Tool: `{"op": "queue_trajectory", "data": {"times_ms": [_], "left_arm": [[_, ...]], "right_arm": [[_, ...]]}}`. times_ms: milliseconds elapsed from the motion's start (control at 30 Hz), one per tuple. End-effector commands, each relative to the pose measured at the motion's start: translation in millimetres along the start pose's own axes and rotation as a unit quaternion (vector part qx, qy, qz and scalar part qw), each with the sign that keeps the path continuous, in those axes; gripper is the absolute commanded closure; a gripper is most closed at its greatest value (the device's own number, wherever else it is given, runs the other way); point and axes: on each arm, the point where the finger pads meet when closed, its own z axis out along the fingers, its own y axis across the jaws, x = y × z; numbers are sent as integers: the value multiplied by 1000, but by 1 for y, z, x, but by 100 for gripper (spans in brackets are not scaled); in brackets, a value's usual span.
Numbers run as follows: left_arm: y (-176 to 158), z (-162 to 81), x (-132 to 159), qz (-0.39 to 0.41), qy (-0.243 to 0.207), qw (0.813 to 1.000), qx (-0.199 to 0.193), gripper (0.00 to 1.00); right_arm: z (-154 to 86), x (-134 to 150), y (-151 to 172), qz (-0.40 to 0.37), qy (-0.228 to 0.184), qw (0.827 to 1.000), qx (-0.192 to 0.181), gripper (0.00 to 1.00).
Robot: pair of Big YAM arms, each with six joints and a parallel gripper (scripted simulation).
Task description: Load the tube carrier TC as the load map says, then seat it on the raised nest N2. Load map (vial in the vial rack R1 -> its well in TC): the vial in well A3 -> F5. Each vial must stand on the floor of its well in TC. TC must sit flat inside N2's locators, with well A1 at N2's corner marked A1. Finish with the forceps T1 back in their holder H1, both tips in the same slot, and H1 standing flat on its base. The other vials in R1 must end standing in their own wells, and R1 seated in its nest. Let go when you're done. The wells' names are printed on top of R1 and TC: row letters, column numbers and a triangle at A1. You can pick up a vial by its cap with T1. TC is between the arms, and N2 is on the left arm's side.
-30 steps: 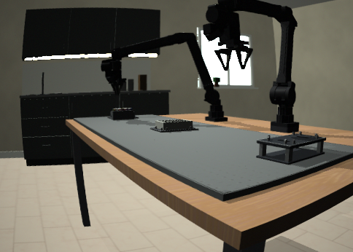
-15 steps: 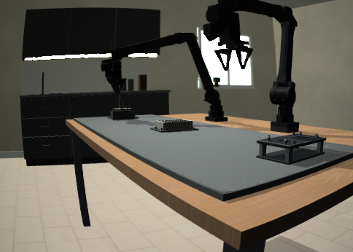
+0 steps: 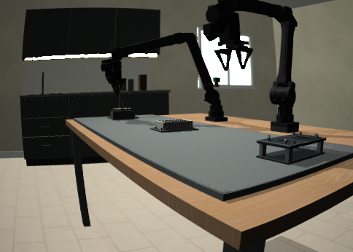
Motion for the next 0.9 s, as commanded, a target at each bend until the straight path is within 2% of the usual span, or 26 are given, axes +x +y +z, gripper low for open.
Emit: {"op": "queue_trajectory", "data": {"times_ms": [0, 667, 733, 867], "left_arm": [[0, -14, -8, 8, -16, 1000, -3, 0], [0, -14, -8, 8, -16, 1000, -3, 0], [0, -14, -8, 8, -16, 1000, -3, 0], [0, -14, -8, 8, -16, 1000, -3, 0]], "right_arm": [[17, -8, 3, -2, 1, 1000, -19, 91], [17, -8, 3, -2, 1, 1000, -19, 91], [-7, -11, -16, 0, -4, 1000, 12, 91], [-15, -11, -20, 0, -6, 1000, 22, 91]]}}
